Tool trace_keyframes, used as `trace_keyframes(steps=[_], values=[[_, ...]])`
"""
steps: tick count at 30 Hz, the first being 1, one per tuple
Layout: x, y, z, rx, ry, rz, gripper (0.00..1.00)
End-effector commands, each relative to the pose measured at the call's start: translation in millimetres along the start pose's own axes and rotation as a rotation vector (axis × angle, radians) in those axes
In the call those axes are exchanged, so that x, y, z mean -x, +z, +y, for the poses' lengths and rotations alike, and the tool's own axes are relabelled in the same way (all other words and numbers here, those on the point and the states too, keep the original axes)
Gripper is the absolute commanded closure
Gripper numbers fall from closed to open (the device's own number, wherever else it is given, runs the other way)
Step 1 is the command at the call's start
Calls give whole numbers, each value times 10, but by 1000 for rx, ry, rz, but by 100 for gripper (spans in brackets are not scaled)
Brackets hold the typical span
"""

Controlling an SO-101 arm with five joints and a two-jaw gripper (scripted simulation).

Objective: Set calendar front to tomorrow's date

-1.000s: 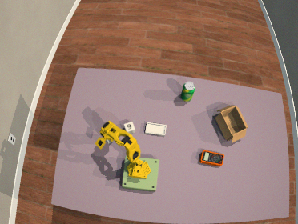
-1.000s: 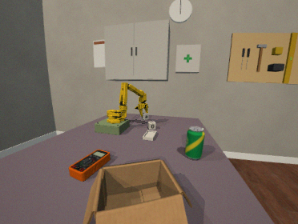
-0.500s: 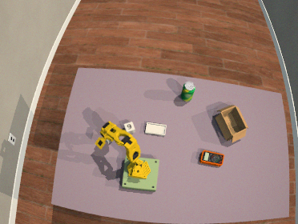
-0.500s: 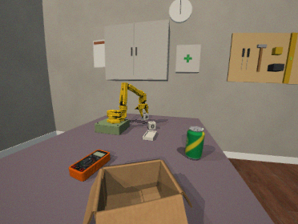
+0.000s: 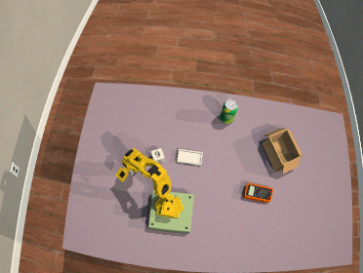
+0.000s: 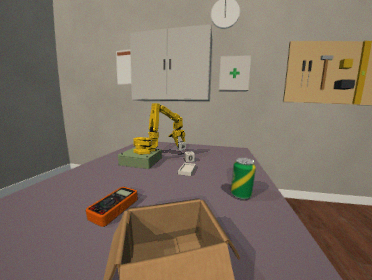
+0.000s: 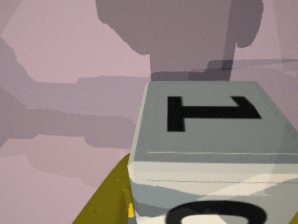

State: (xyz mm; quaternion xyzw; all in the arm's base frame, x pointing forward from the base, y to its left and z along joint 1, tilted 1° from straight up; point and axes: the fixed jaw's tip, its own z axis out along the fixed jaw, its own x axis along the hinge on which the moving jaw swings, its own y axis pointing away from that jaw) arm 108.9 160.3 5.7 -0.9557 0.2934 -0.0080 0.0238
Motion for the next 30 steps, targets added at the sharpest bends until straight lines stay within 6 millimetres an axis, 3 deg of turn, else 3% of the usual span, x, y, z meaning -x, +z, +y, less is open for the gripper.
trace_keyframes(steps=[1, 30], values=[[-11, 65, 40, 22, -1, -1, 100], [-11, 150, 43, 22, -1, -1, 100]])
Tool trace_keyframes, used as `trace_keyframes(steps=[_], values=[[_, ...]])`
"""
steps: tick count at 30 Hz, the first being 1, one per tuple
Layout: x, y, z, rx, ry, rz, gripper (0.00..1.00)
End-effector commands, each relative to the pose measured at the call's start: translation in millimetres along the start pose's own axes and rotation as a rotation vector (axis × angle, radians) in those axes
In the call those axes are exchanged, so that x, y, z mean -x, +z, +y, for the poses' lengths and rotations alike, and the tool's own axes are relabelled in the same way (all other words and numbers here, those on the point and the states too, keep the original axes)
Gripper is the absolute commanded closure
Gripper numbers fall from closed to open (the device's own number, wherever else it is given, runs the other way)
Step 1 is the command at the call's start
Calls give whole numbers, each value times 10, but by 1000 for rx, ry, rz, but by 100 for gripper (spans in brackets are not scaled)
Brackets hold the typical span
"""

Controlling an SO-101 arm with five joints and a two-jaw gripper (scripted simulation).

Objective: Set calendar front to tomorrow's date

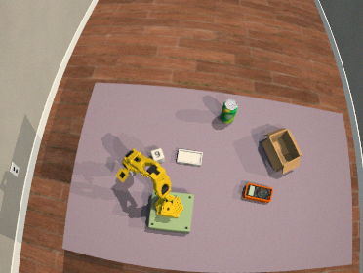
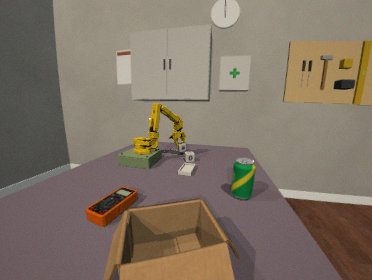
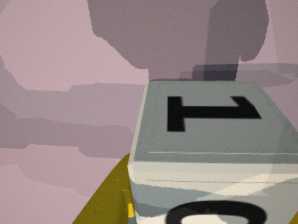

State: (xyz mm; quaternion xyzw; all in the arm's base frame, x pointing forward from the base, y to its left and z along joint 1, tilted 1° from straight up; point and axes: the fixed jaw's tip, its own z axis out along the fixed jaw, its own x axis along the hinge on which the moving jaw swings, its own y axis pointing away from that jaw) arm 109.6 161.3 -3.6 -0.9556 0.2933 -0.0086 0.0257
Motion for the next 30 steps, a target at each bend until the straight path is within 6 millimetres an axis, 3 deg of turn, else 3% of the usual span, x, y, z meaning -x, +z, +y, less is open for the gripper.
trace_keyframes(steps=[1, 30], values=[[-11, 62, 50, 26, -1, -1, 100], [-11, 162, 54, 26, -1, -1, 100]])
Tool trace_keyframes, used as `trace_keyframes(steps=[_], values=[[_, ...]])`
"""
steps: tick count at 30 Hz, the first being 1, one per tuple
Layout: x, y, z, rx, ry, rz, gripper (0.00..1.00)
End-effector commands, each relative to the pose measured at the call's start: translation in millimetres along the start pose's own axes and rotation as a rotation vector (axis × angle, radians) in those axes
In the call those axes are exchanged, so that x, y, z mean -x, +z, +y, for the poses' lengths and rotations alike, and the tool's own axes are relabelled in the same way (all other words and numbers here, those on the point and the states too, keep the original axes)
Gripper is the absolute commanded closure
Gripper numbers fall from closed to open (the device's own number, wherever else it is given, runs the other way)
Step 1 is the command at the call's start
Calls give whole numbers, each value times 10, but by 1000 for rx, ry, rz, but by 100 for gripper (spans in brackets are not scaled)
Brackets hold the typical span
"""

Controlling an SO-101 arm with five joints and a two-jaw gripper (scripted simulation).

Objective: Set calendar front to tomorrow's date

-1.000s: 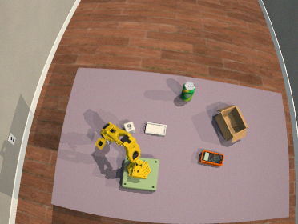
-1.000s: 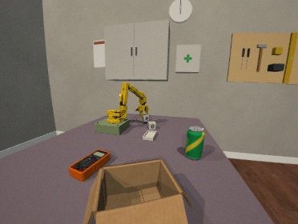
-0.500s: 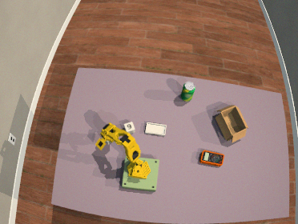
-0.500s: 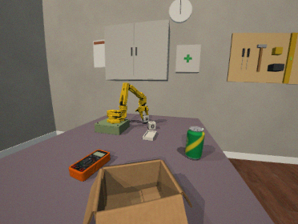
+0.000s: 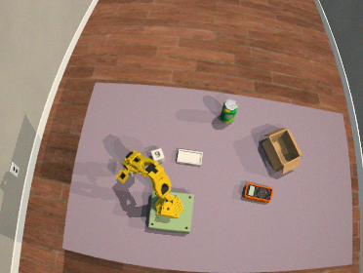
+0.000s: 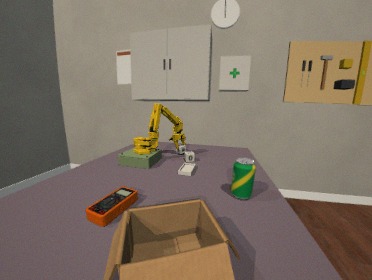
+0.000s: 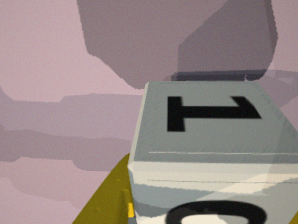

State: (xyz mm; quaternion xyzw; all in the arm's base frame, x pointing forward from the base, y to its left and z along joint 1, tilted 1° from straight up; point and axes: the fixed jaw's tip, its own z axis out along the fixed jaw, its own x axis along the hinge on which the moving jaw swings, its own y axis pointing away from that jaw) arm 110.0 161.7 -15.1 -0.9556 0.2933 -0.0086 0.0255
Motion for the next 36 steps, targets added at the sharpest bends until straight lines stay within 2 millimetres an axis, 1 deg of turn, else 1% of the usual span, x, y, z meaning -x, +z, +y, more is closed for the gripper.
trace_keyframes(steps=[1, 11, 18, 21, 26, 28, 30, 36], values=[[-10, 48, 53, 26, -1, -1, 100], [-11, 103, 55, 26, -1, -1, 100], [-11, 106, 55, 26, -1, -1, 99], [-11, 106, 55, 26, -1, -1, 94], [-11, 106, 55, 26, -1, -1, 79], [-11, 106, 55, 26, -1, -1, 75], [-11, 106, 55, 26, -1, -1, 73], [-11, 106, 55, 26, -1, -1, 73]])
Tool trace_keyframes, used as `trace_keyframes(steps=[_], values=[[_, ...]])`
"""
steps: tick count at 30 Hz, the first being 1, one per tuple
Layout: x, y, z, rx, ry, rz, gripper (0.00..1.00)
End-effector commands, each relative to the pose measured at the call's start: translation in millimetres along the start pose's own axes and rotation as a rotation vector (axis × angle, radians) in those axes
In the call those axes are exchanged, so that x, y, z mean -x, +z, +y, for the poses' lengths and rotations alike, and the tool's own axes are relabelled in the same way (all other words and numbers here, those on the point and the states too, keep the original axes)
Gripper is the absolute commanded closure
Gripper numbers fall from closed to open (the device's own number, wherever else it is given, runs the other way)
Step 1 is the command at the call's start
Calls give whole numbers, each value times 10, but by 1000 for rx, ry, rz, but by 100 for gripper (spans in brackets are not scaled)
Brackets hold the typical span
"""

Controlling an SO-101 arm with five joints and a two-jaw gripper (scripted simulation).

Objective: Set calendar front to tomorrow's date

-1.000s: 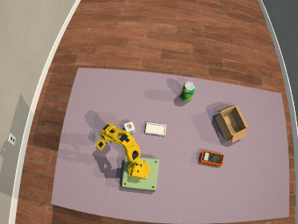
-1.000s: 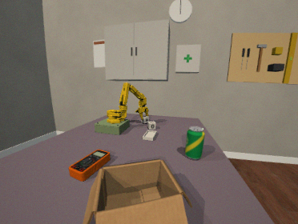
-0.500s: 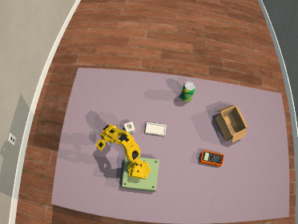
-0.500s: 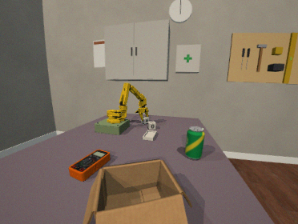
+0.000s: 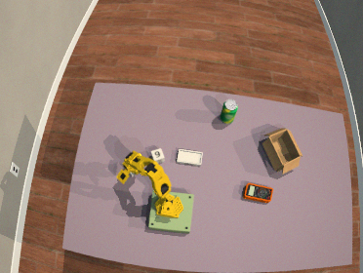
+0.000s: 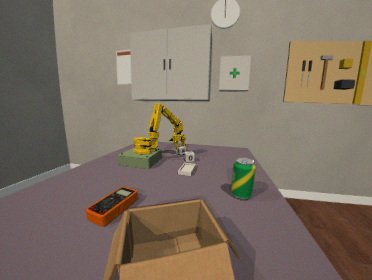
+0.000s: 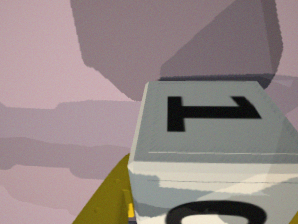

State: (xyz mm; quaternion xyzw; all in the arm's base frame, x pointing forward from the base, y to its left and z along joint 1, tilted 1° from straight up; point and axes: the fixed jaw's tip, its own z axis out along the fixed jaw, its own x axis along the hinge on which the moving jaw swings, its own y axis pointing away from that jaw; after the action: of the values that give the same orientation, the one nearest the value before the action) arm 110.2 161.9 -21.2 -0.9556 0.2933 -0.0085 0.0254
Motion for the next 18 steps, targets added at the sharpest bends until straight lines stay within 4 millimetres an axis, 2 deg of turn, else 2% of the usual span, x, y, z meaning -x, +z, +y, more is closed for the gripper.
trace_keyframes(steps=[1, 18], values=[[-10, 45, 54, 25, -1, -1, 73], [-10, 45, 54, 25, -1, -1, 67]])
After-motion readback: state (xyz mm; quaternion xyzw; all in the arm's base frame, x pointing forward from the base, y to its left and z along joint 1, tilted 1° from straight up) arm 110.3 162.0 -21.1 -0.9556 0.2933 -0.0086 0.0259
